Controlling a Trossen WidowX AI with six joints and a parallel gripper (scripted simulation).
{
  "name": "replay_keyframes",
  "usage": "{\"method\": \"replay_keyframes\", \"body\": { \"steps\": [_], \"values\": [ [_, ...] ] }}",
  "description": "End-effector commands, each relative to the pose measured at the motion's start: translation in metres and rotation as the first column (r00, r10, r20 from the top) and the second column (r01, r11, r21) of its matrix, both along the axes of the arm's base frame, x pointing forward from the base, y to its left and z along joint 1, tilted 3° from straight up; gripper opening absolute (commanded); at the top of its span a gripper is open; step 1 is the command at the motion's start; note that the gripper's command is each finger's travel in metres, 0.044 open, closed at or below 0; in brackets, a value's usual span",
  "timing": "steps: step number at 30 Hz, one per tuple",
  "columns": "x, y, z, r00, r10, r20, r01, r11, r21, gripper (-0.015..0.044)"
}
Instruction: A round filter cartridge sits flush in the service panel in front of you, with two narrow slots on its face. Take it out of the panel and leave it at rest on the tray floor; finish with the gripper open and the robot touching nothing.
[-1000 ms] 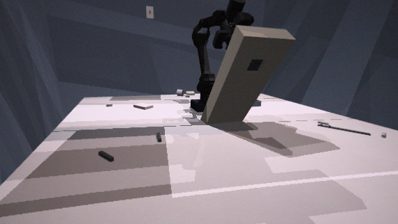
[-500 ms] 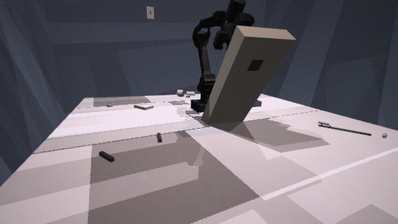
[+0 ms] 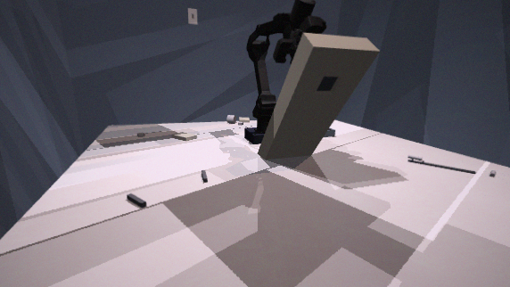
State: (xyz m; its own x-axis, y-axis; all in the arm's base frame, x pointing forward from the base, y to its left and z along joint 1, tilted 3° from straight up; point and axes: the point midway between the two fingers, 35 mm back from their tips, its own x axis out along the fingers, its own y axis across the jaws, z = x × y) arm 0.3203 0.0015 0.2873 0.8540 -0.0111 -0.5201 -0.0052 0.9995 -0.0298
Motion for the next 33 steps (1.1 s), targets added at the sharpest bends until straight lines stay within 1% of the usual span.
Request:
{"method": "replay_keyframes", "body": {
  "steps": [1,33],
  "values": [
    [0.0015,0.0003,-0.0005,1.0,0.004,-0.001,-0.004,1.0,-0.001,0.0113],
    [0.0057,0.0003,-0.0031,1.0,0.004,0.0,-0.004,1.0,-0.001,0.0113]
  ]
}}
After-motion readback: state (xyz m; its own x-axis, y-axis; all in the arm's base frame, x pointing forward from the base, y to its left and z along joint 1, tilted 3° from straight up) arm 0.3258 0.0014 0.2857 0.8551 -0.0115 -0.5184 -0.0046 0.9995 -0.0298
